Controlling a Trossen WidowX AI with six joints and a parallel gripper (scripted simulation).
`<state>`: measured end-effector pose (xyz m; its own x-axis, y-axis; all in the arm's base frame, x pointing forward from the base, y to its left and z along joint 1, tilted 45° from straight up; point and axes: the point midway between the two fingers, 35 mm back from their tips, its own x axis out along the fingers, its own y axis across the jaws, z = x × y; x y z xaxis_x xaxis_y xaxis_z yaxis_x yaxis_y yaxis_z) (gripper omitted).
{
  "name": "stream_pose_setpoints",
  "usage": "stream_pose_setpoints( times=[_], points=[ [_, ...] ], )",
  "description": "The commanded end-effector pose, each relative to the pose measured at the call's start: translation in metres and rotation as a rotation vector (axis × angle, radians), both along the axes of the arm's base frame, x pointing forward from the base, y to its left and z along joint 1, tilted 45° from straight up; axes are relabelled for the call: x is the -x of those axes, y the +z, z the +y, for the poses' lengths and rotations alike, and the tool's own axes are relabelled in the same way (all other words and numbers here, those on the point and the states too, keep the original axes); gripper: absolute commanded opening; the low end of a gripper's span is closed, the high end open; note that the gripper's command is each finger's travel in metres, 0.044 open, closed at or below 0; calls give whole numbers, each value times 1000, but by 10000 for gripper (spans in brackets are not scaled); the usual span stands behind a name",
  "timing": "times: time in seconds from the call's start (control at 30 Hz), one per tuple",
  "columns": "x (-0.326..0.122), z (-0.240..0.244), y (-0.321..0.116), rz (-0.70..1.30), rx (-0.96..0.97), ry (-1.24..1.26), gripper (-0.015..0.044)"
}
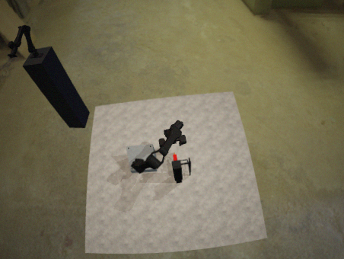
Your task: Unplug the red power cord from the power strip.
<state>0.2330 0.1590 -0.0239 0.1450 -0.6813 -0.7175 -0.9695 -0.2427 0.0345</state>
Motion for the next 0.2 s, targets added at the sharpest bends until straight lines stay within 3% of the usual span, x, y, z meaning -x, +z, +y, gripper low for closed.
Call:
stream_pose_setpoints(
  times=[0.0,0.17],
  points=[
    [0,1,-1,-1,-2,-4,440],
    [0,1,-1,-1,-2,-4,440]
  ],
)
